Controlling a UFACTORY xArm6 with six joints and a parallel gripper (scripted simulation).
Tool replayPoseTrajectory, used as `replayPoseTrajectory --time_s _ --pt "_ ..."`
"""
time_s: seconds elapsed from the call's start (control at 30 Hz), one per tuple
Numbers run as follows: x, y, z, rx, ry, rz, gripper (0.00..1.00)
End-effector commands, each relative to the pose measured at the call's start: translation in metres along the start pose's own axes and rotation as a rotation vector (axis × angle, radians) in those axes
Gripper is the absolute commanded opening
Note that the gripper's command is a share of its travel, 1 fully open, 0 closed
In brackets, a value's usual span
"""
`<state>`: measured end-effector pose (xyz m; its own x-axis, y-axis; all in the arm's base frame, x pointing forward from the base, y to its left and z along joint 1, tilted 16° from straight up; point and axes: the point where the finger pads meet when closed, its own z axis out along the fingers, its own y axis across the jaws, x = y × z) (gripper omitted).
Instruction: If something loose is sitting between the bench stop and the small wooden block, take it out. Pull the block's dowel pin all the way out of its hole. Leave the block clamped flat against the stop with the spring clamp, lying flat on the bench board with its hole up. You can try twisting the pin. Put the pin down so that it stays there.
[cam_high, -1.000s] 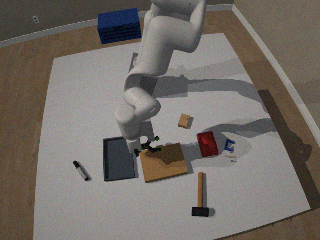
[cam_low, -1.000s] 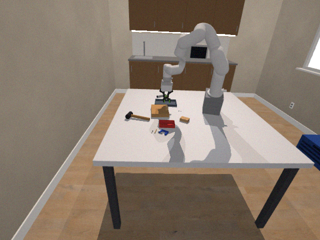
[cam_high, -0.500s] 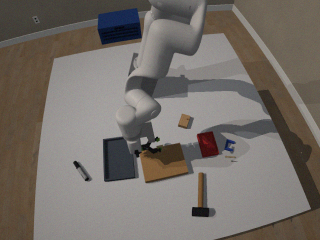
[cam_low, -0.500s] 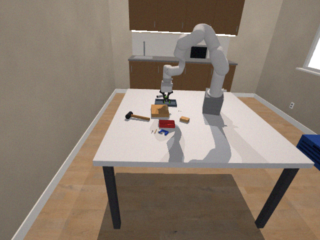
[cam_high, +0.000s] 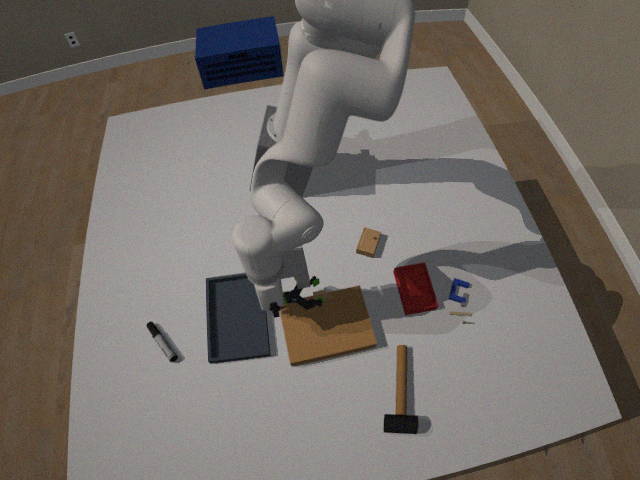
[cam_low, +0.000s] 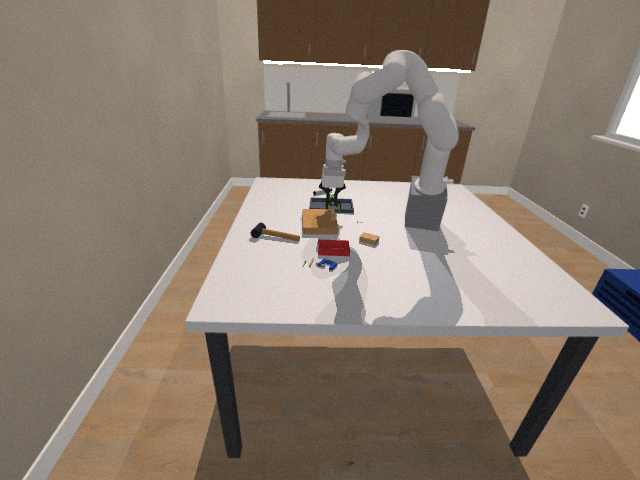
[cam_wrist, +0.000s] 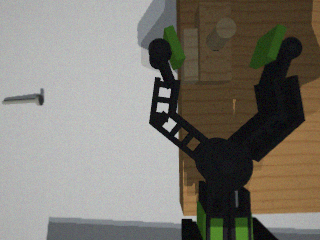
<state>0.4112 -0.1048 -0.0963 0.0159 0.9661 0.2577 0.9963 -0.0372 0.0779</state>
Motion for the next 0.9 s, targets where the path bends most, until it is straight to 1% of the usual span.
replayPoseTrajectory --time_s 0.0,0.63,0.87 --pt "-0.001 0.002 0.006 -0.005 -0.001 -0.001 0.27" --pt "-0.001 0.002 0.026 -0.005 -0.001 -0.001 0.27" --pt "-0.001 0.002 0.030 -0.005 -0.001 0.000 0.27"
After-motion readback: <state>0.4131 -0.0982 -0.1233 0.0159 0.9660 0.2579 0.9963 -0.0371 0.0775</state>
